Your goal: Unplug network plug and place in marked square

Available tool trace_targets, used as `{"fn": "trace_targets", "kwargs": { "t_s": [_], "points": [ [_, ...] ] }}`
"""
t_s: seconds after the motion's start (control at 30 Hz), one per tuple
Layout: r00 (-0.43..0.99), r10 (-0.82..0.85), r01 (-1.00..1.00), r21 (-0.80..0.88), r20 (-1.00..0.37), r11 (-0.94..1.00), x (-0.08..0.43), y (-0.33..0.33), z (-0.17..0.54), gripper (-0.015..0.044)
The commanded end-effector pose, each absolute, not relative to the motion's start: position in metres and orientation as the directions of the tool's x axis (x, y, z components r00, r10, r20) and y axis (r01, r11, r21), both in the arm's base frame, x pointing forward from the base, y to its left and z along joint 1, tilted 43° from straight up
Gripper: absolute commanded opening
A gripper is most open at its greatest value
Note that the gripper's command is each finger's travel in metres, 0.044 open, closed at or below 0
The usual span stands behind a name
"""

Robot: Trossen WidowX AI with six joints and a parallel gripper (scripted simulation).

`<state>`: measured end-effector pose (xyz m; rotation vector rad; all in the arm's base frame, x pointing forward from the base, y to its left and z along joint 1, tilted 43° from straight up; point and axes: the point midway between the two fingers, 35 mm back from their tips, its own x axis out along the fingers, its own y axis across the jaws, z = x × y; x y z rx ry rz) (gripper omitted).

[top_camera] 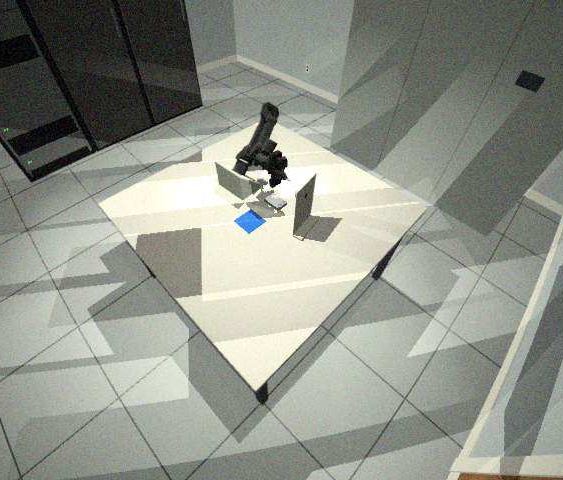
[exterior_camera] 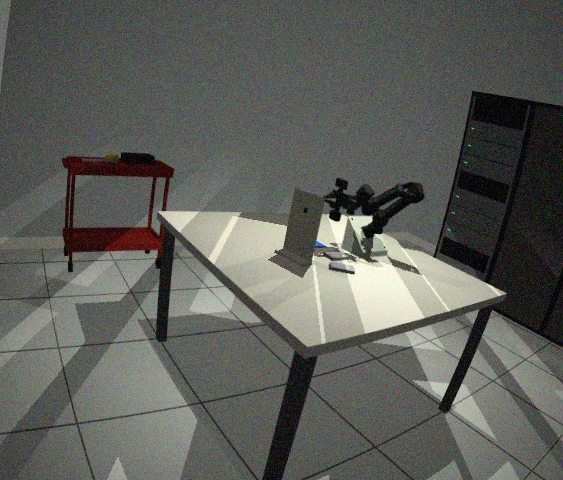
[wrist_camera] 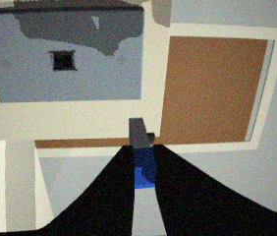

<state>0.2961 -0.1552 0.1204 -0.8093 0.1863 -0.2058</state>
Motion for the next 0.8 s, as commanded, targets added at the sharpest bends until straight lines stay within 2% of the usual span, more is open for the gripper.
{"fn": "trace_targets", "kwargs": {
  "t_s": [0.0,0.1,0.43,0.77],
  "points": [
    [0.966,-0.247,0.11,-0.737,-0.079,0.667,0.292,-0.158,0.127,0.0],
    [0.965,-0.246,0.096,-0.741,-0.096,0.665,0.292,-0.159,0.123,0.0],
    [0.923,-0.204,-0.125,-0.755,-0.327,0.644,0.289,-0.176,0.065,0.0],
    [0.849,-0.114,-0.338,-0.697,-0.516,0.633,0.275,-0.183,0.012,0.0]
  ]
}}
